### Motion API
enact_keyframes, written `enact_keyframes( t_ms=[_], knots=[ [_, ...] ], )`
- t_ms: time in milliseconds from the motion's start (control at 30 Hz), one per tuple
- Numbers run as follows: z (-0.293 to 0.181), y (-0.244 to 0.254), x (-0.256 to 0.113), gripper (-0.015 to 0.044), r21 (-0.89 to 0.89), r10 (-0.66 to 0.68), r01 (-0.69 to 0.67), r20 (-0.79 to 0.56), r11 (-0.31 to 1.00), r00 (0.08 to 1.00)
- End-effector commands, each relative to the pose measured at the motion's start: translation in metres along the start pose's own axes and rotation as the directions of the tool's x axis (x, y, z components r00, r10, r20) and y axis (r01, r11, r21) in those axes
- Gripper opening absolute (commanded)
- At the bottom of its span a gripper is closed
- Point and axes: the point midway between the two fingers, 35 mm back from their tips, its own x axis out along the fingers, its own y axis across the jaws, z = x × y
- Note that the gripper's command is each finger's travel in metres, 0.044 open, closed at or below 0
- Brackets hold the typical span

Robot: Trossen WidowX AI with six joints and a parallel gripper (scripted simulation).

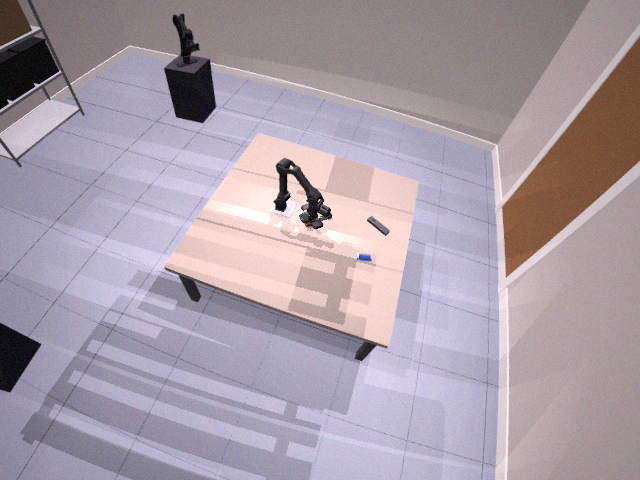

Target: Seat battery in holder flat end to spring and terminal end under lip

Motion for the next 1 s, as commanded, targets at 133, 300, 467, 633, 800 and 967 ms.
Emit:
enact_keyframes(
  t_ms=[133,300,467,633,800,967],
  knots=[
    [-0.001,0.000,-0.036,0.0076,0.001,-0.003,0.003,0.000,1.000,1.000],
    [0.000,-0.001,-0.049,0.0076,0.004,-0.004,0.004,0.000,1.000,1.000],
    [-0.018,0.000,-0.055,0.0076,0.022,-0.003,0.003,-0.002,1.000,1.000],
    [-0.051,-0.003,-0.064,0.0076,0.029,-0.002,0.002,0.003,1.000,1.000],
    [-0.086,-0.010,-0.073,0.0076,0.075,0.000,0.001,-0.008,0.997,1.000],
    [-0.107,-0.017,-0.078,0.0076,0.105,0.000,0.001,-0.016,0.995,1.000]
  ],
)
